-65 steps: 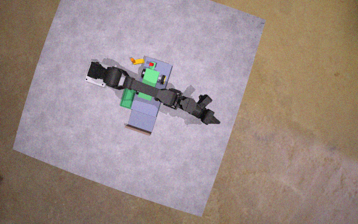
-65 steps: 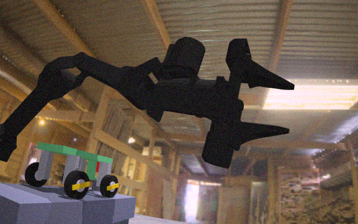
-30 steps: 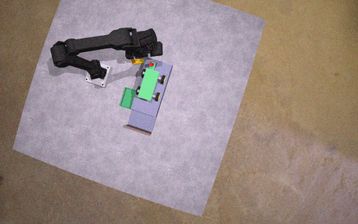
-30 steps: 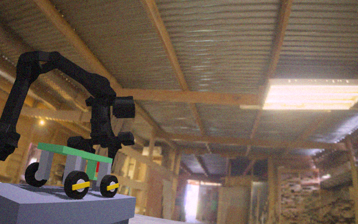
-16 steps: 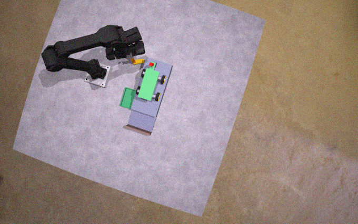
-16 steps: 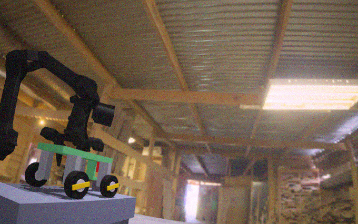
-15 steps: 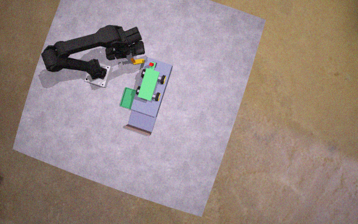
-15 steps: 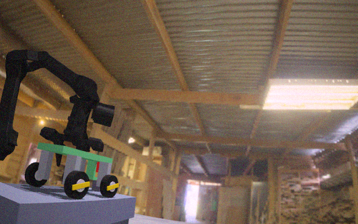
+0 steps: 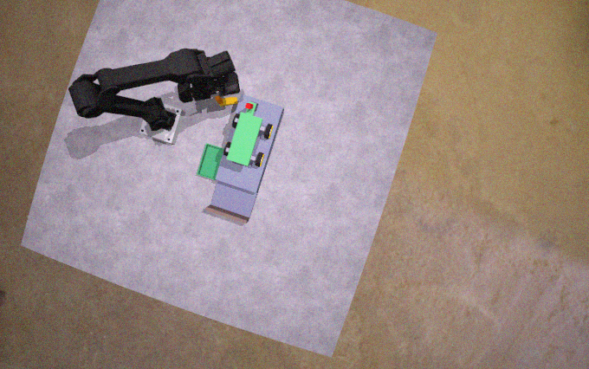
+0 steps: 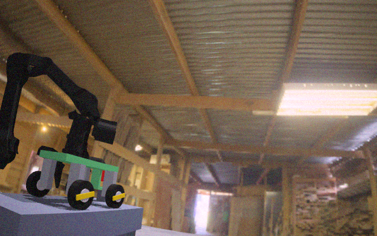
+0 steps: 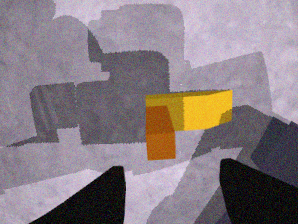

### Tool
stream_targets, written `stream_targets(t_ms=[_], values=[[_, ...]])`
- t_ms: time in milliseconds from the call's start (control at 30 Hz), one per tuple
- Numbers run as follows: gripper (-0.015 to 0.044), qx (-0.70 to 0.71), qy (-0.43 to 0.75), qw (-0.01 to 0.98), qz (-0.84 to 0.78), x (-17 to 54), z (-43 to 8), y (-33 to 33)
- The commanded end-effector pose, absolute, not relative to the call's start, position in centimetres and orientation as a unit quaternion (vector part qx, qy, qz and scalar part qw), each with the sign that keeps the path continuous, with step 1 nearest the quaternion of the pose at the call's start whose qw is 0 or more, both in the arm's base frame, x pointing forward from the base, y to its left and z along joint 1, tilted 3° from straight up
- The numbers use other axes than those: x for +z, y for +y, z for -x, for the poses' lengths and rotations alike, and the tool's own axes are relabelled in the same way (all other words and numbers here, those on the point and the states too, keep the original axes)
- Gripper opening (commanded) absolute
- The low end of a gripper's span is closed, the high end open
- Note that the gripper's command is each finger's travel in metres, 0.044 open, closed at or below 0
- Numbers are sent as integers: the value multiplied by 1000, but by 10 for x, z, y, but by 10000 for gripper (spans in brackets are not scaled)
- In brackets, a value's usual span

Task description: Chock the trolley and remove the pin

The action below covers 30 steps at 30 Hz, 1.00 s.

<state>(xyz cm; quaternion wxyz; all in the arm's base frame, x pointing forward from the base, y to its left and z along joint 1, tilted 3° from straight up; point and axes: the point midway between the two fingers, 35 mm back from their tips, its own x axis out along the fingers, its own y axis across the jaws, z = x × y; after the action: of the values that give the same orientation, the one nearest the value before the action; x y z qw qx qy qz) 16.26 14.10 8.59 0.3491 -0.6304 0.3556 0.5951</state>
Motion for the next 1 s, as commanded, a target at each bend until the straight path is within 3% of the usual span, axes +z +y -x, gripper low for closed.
stream_targets(t_ms=[0, 967], values=[[190, 599, 359, 344, 628, 77, -160, 139], [190, 599, 359, 344, 628, 46, -161, 138]])
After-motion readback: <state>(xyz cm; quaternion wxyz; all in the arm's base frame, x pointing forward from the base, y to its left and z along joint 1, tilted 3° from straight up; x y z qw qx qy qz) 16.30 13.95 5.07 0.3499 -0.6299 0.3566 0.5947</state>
